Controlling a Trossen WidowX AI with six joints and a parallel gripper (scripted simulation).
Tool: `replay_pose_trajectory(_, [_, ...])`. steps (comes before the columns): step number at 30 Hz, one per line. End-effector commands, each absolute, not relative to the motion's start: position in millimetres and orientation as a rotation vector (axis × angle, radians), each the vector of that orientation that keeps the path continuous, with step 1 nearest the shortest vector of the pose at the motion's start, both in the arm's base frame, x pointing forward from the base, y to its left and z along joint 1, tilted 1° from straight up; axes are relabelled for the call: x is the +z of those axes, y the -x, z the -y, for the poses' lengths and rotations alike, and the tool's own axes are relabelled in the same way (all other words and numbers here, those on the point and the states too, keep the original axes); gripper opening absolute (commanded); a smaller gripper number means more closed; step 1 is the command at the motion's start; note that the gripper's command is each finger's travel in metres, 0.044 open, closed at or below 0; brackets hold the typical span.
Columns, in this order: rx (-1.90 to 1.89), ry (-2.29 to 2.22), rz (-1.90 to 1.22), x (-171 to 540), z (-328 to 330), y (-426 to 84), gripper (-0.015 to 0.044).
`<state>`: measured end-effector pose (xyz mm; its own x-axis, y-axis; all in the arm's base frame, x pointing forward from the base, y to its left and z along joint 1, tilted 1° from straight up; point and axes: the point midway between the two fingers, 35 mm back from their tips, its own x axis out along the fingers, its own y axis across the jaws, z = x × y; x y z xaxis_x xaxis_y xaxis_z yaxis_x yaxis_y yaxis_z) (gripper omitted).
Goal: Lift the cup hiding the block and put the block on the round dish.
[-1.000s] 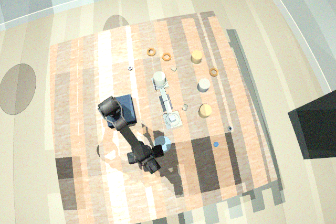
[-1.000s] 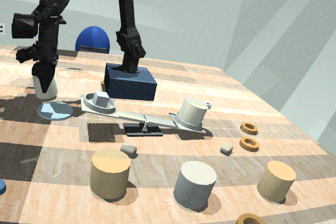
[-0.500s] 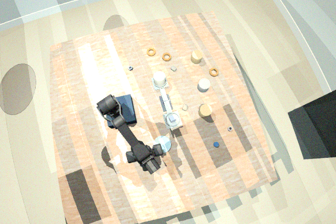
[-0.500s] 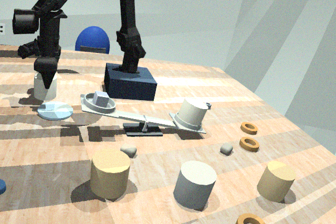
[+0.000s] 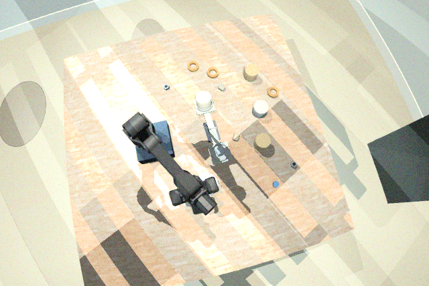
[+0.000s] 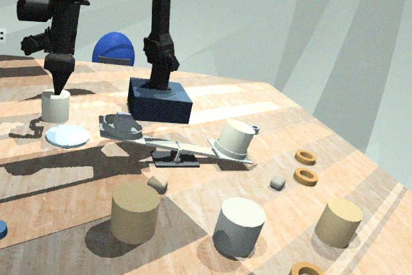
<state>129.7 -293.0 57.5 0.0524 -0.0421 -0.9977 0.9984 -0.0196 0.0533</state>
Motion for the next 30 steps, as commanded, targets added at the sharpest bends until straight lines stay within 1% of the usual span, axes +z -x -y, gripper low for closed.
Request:
replay_pose_trajectory(1, [-1.191, -1.218, -1.131, 65.2, 283.7, -156.5, 0.026])
replay_pose_trajectory(7, [-1.163, -1.214, -1.168, 86.6, 230.9, -234.1, 0.026])
replay_pose_trajectory(12, [-1.148, -1.203, -1.198, 104.4, 171.1, -283.6, 0.026])
replay_pose_trajectory(14, [-1.147, -1.201, -1.203, 106.8, 162.0, -289.2, 0.026])
replay_pose_trajectory(30, [-1.147, -1.201, -1.203, 84.5, 162.0, -290.4, 0.026])
